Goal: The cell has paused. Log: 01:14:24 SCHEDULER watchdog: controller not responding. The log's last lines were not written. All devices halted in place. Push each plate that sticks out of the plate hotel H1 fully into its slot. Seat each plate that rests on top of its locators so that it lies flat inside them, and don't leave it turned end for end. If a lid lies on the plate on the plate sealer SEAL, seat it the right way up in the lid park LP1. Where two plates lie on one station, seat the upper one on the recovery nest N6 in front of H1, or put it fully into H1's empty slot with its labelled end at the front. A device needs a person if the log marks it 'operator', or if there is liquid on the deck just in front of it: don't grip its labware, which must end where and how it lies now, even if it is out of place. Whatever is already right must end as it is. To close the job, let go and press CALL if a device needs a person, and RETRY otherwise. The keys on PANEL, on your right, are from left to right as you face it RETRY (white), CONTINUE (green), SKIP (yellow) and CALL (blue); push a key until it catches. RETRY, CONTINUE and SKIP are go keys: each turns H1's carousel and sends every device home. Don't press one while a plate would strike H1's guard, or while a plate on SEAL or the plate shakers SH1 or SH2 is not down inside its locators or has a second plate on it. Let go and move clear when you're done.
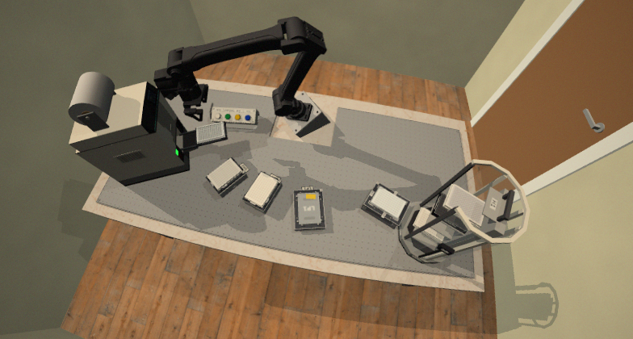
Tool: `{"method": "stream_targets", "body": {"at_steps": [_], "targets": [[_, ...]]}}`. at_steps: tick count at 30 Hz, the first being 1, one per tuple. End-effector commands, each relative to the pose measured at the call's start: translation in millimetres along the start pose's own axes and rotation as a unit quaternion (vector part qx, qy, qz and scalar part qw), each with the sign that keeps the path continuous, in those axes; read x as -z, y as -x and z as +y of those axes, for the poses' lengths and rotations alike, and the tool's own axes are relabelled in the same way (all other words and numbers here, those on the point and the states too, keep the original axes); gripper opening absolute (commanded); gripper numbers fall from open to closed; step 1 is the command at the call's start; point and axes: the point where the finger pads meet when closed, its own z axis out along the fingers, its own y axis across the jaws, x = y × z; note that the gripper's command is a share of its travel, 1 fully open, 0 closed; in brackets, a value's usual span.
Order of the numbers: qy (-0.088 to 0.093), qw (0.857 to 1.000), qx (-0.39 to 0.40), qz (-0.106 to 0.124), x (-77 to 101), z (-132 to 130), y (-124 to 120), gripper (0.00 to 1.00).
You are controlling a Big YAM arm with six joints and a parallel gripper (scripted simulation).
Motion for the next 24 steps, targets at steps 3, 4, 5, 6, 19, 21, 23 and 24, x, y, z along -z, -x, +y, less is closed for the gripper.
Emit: {"method": "stream_targets", "body": {"at_steps": [3,4,5,6,19,21,23,24], "targets": [[-0.003,1.0,-0.004,0.017,-6.4,-18,-3,1.0],[-0.002,1.0,-0.004,0.017,-6.3,-21,-3,1.0],[-0.002,1.0,-0.004,0.017,-6.3,-25,-2,1.0],[-0.002,1.0,-0.004,0.017,-6.3,-28,-2,1.0],[0.0,1.0,-0.005,0.016,-5.9,-65,2,1.0],[0.0,1.0,-0.005,0.016,-5.9,-71,2,1.0],[0.0,1.0,-0.005,0.016,-5.8,-78,3,1.0],[0.0,1.0,-0.005,0.016,-5.8,-81,3,1.0]]}}
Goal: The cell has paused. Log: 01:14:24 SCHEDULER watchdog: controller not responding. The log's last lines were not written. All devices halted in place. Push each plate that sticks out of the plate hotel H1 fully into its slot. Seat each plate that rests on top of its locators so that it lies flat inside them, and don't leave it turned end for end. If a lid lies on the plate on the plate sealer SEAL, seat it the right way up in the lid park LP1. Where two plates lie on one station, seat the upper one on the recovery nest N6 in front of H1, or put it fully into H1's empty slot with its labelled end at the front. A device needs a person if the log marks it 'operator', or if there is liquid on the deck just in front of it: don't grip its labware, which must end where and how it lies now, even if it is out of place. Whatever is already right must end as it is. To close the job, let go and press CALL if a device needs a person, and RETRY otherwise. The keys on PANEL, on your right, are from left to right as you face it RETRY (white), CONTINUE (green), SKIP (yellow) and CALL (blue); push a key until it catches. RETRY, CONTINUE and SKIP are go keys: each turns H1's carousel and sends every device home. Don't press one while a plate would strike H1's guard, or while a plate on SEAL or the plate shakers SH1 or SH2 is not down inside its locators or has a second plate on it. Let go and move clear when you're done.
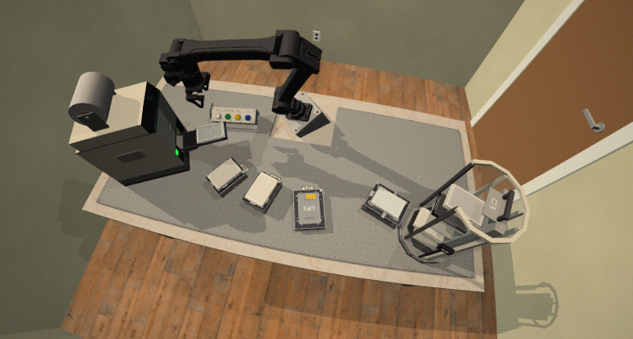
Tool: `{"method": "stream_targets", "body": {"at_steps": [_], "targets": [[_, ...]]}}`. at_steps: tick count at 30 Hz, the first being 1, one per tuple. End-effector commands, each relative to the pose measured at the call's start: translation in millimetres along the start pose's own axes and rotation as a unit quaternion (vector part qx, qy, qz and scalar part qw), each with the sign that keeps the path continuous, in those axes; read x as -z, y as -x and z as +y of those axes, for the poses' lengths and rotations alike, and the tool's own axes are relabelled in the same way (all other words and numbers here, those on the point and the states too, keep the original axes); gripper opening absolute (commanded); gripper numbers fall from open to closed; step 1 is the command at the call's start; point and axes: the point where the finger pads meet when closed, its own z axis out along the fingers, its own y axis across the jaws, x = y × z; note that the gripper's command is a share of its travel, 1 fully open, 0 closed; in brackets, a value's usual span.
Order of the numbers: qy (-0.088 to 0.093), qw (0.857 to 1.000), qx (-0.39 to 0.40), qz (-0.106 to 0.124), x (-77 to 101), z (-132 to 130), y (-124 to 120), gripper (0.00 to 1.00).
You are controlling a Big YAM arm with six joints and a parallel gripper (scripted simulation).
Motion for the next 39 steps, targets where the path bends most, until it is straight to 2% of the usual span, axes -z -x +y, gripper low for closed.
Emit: {"method": "stream_targets", "body": {"at_steps": [1,7,14,24,27,39], "targets": [[0.0,1.0,0.006,0.017,-6.4,-17,-3,1.0],[-0.005,1.0,0.013,-0.001,7.9,-34,12,1.0],[-0.008,1.0,0.016,-0.008,13.8,-51,20,1.0],[-0.006,0.995,-0.103,-0.007,12.8,-46,20,1.0],[-0.006,0.993,-0.114,-0.007,12.8,-46,20,1.0],[-0.005,0.968,-0.251,-0.008,12.7,-45,20,1.0]]}}
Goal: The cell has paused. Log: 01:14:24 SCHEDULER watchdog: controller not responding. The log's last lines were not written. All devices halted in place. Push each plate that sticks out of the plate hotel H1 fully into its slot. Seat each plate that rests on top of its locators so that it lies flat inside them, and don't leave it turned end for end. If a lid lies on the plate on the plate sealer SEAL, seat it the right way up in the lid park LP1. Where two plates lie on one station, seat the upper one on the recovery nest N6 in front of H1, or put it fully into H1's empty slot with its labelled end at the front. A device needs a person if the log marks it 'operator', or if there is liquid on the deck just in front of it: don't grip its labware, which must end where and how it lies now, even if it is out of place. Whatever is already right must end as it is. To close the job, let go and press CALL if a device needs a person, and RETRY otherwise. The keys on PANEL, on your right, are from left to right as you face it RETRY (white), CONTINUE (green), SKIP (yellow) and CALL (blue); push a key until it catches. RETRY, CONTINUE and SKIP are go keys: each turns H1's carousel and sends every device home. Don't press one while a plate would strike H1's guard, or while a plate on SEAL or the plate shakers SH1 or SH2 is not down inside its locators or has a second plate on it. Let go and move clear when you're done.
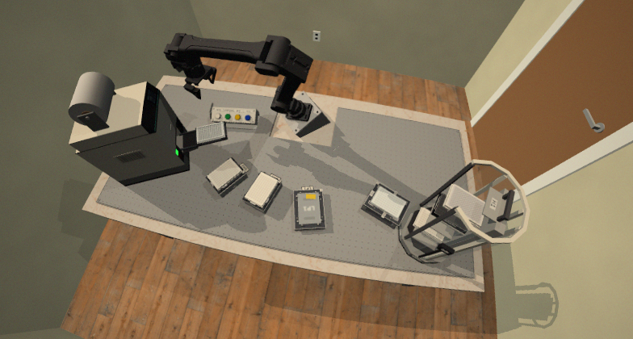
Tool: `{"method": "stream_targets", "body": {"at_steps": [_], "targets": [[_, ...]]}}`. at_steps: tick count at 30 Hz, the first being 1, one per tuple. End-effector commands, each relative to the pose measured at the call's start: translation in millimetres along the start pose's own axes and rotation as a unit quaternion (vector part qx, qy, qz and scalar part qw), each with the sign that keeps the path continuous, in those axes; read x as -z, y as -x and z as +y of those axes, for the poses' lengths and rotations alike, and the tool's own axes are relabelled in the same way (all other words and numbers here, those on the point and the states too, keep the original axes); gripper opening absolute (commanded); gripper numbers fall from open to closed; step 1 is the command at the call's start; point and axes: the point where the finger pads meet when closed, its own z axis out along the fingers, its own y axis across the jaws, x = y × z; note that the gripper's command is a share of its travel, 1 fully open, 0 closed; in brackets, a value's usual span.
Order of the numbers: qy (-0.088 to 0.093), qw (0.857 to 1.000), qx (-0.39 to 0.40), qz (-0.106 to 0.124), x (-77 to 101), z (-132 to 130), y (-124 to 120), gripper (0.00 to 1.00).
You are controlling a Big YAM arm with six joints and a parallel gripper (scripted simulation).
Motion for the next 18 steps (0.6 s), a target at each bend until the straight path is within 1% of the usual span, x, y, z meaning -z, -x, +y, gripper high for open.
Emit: {"method": "stream_targets", "body": {"at_steps": [1,4,9,18], "targets": [[0.001,0.998,-0.058,-0.014,17.5,10.1,13.0,1.0],[0.002,0.997,-0.07,-0.014,17.5,10.1,13.0,1.0],[0.002,0.992,-0.128,-0.014,17.5,10.1,13.0,1.0],[0.004,0.973,-0.231,-0.013,17.5,10.0,13.0,1.0]]}}
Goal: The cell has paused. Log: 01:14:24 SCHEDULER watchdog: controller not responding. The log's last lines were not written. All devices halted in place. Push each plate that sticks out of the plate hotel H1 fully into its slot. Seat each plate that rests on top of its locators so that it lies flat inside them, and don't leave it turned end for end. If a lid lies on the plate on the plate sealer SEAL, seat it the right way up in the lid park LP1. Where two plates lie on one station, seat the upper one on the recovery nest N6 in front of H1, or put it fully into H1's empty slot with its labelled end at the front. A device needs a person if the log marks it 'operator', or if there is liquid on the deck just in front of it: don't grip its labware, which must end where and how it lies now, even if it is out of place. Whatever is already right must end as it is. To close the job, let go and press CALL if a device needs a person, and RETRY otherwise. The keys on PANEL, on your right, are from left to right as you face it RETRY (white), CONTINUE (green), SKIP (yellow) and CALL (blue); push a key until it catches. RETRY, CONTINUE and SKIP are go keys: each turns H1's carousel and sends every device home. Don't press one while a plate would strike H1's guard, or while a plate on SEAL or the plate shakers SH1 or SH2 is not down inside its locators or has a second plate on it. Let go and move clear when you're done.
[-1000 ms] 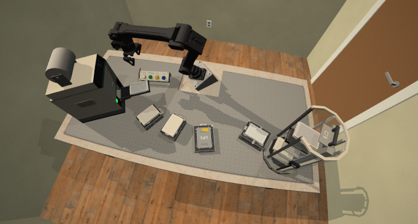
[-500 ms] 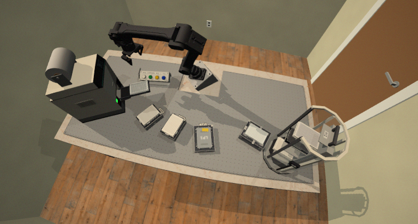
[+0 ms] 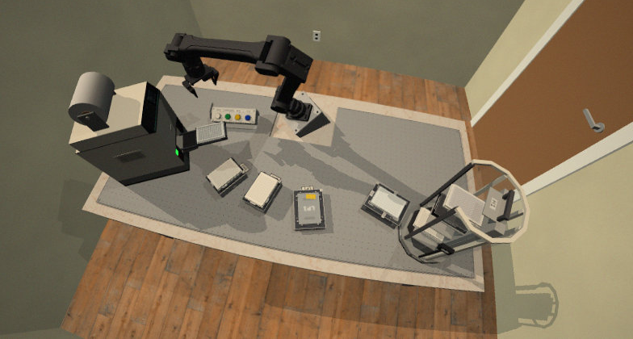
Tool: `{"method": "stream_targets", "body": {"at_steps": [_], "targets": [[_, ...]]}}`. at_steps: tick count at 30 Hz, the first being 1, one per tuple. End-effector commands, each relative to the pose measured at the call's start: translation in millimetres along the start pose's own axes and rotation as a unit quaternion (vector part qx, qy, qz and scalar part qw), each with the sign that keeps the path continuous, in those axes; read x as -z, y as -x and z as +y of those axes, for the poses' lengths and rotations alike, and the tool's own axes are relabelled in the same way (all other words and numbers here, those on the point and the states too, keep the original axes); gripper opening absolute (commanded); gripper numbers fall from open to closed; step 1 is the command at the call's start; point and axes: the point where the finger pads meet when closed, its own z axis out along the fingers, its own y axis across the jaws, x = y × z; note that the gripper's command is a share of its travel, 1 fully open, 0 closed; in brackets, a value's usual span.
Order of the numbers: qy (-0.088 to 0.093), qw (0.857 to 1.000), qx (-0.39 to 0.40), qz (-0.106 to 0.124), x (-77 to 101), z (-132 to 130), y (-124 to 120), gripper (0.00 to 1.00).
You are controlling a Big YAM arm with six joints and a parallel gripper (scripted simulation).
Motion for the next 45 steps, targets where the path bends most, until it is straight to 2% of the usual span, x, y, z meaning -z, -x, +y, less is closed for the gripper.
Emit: {"method": "stream_targets", "body": {"at_steps": [1,3,8,18,20,27,35,37,40,45], "targets": [[0.006,0.998,-0.059,-0.012,17.5,14.0,8.5,1.0],[0.006,0.998,-0.059,-0.012,17.5,14.0,8.5,1.0],[0.007,0.993,-0.117,-0.012,17.5,14.0,8.5,1.0],[0.008,0.973,-0.232,-0.011,17.4,14.0,8.5,1.0],[0.008,0.973,-0.232,-0.011,17.4,14.0,8.5,1.0],[0.009,0.95,-0.31,-0.01,17.4,14.0,8.4,1.0],[0.01,0.917,-0.398,-0.009,17.4,14.0,8.4,1.0],[0.01,0.917,-0.398,-0.009,17.4,14.0,8.4,1.0],[0.01,0.903,-0.429,-0.009,17.5,13.6,8.7,1.0],[0.01,0.904,-0.427,-0.009,11.6,7.5,5.2,1.0]]}}
